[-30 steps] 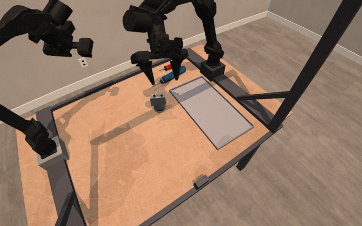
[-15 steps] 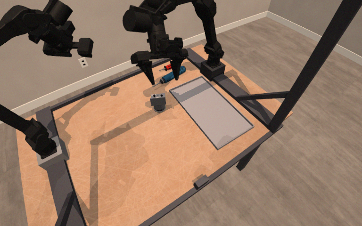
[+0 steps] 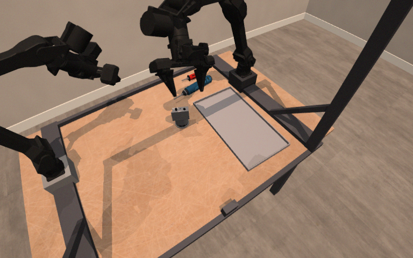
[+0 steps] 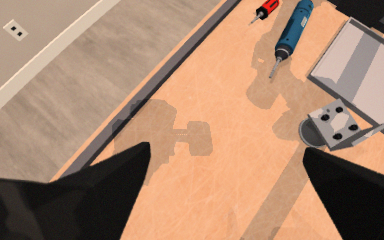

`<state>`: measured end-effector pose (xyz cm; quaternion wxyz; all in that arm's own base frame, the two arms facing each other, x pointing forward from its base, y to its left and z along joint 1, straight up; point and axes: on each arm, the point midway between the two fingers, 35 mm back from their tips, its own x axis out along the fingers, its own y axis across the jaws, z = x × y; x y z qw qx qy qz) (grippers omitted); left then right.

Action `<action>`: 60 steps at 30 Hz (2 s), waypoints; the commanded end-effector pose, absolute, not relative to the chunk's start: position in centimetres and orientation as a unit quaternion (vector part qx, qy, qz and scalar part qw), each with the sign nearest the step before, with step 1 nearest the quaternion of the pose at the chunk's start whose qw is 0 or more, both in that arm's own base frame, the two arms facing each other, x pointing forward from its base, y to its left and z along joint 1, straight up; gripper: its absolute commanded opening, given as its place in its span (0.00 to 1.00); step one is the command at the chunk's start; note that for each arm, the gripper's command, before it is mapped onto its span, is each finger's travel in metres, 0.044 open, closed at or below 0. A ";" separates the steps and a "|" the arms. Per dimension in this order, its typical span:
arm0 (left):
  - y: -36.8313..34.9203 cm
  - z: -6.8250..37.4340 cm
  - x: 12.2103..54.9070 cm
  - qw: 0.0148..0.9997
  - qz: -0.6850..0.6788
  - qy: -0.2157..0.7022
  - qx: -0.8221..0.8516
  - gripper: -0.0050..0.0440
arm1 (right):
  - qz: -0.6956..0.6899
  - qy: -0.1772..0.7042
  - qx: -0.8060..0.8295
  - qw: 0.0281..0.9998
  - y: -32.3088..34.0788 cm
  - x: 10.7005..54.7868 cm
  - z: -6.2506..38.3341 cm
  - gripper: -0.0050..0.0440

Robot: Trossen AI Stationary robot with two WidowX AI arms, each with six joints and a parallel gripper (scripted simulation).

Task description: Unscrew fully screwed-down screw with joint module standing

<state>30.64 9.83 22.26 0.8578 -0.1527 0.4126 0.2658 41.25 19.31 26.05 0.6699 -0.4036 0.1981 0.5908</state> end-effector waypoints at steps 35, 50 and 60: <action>-2.6 8.9 39.0 0.967 -0.024 0.253 0.007 1.00 | 0.586 0.187 -0.409 0.674 19.3 41.0 27.1 1.00; -2.7 10.8 40.1 0.978 -0.026 0.207 0.006 1.00 | 0.586 0.187 -0.409 0.674 19.3 41.0 27.1 1.00; -1.8 8.8 40.3 0.976 -0.058 0.207 0.011 0.89 | 0.546 0.307 -0.380 0.681 16.1 39.7 24.9 0.72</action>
